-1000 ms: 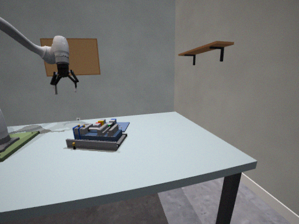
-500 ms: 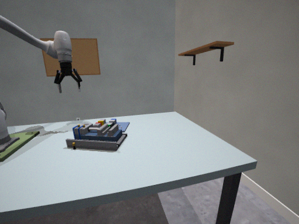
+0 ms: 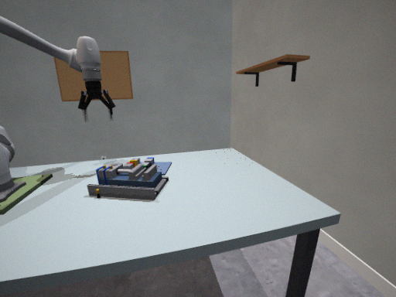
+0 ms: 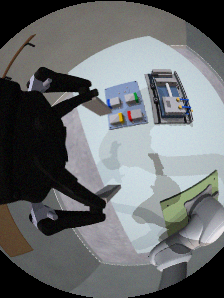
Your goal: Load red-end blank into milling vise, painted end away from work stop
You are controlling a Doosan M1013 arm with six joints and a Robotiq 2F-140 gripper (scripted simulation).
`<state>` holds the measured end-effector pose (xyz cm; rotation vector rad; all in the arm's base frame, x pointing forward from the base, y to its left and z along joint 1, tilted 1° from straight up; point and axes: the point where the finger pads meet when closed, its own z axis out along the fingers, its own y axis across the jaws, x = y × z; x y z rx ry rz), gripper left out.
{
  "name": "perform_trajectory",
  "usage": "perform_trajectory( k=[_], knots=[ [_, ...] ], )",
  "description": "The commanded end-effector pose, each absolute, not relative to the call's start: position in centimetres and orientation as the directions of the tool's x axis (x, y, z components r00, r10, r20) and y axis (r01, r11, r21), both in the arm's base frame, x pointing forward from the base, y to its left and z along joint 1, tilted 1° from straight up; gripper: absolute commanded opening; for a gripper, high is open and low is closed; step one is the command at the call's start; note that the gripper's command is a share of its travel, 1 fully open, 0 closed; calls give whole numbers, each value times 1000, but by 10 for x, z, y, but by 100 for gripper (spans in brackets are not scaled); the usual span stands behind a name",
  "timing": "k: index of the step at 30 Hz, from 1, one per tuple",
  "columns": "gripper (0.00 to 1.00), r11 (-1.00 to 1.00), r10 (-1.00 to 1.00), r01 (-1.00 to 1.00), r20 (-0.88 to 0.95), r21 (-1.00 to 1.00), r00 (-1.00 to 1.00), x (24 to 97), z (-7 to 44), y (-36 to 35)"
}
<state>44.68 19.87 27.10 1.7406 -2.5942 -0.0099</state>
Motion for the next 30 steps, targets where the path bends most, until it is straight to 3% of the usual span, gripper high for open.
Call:
perform_trajectory(
  k=[1,30],
  knots=[
    [100,378,-926,-926,14,14,-378,451,271,197],
    [100,382,-924,-924,2,21,-382,531,280,169]
  ],
)
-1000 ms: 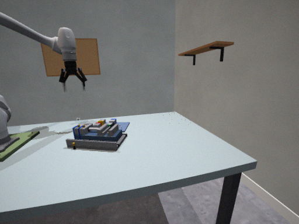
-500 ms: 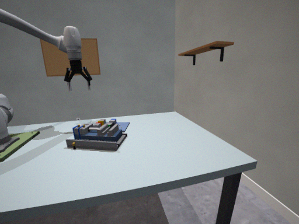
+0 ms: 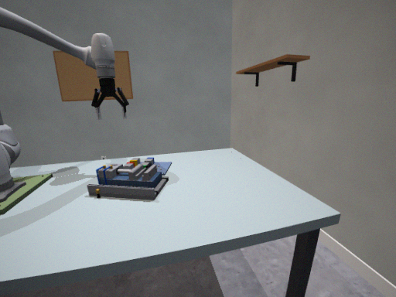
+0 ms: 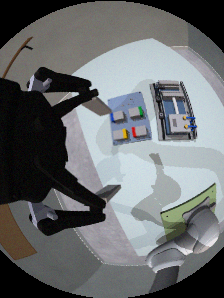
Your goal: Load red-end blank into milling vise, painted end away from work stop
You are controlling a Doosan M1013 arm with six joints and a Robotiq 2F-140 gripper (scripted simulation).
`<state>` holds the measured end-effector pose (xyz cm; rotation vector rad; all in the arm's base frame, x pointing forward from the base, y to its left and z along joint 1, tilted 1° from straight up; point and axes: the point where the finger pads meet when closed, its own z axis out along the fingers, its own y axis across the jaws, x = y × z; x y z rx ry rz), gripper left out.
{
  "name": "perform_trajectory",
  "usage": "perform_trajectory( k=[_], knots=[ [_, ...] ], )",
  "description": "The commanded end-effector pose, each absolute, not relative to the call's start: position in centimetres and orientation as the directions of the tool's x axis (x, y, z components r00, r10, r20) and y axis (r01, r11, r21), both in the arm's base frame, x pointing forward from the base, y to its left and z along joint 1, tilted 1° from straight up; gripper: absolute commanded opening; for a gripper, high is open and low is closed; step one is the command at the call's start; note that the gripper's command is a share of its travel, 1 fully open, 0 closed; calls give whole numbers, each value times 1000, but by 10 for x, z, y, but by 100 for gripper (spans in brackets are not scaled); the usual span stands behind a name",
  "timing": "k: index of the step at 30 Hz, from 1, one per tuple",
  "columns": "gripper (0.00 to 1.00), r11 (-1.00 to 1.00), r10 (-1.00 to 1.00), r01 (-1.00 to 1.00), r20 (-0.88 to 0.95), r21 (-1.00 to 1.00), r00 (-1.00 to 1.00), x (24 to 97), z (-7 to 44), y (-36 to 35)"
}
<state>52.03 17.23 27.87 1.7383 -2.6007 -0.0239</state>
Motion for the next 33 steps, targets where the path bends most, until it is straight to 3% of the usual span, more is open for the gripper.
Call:
perform_trajectory(
  k=[1,33],
  knots=[
    [100,382,-924,-924,2,21,-382,534,280,168],
    [100,382,-924,-924,2,21,-382,620,289,137]
  ],
)
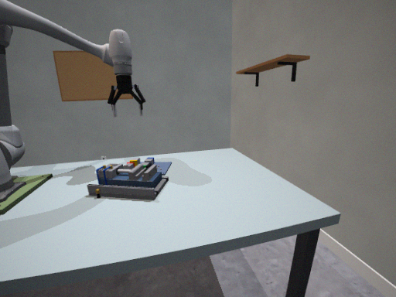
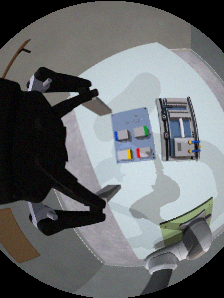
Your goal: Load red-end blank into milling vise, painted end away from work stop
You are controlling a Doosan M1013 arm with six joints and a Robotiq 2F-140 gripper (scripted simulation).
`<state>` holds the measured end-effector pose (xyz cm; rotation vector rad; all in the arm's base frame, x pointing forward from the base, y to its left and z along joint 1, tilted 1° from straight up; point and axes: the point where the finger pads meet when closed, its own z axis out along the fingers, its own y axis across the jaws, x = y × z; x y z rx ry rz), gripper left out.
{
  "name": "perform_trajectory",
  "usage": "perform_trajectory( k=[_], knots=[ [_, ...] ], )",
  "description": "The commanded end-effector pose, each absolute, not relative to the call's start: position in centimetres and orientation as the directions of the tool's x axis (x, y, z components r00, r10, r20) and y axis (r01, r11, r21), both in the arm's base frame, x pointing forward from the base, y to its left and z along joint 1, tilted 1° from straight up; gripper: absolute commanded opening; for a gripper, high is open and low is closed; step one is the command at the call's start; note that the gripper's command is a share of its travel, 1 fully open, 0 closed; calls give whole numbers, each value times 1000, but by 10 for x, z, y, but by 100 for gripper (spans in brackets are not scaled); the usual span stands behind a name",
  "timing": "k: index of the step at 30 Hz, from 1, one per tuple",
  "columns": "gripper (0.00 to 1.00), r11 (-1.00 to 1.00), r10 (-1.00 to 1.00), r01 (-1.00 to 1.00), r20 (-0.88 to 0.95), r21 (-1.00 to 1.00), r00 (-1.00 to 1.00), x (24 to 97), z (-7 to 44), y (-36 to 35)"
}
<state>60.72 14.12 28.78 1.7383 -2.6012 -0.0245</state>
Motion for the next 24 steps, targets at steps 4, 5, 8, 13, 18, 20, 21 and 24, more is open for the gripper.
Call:
perform_trajectory(
  k=[4,5,8,13,18,20,21,24],
  knots=[
    [100,382,-924,-924,2,21,-382,627,290,134],
    [100,382,-924,-924,2,20,-382,624,290,135],
    [100,382,-924,-924,2,20,-382,631,290,133],
    [100,382,-924,-924,2,21,-382,643,292,129],
    [100,382,-924,-924,2,21,-382,655,293,125],
    [100,382,-924,-924,2,21,-382,658,293,124],
    [100,382,-924,-924,2,21,-382,658,293,124],
    [100,382,-924,-924,2,21,-382,653,293,125]
  ],
)
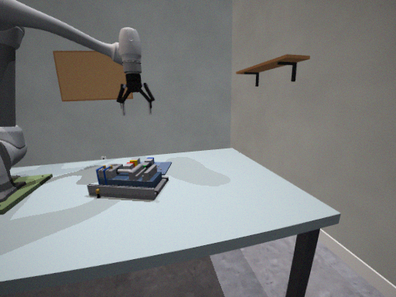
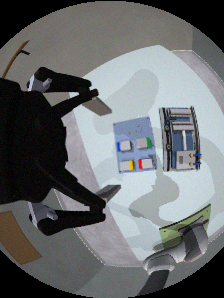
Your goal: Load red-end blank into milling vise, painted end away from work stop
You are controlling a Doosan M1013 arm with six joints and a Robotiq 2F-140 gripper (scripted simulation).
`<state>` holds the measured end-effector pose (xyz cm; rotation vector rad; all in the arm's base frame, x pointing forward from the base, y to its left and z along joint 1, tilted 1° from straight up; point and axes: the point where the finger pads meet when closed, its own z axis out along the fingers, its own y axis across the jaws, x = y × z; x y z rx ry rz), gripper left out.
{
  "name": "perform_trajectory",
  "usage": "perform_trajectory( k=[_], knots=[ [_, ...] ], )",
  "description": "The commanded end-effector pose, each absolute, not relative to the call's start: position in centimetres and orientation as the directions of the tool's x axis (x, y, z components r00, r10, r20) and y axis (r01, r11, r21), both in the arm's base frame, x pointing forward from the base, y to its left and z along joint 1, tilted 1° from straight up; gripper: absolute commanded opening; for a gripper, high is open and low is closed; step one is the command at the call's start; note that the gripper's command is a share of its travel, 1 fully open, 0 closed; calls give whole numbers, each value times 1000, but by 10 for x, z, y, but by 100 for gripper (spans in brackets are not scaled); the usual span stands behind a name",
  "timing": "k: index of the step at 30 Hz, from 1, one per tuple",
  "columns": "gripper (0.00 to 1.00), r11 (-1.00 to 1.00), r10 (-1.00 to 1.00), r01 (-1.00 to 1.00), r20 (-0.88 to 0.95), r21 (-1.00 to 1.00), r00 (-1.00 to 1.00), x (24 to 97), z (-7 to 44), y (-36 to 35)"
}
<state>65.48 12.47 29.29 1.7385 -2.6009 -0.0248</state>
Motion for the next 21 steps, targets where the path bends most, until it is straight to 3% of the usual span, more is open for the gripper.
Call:
perform_trajectory(
  k=[1,21],
  knots=[
    [100,382,-924,-924,2,21,-382,653,293,125],
    [100,382,-924,-924,2,21,-382,648,292,127]
  ],
)
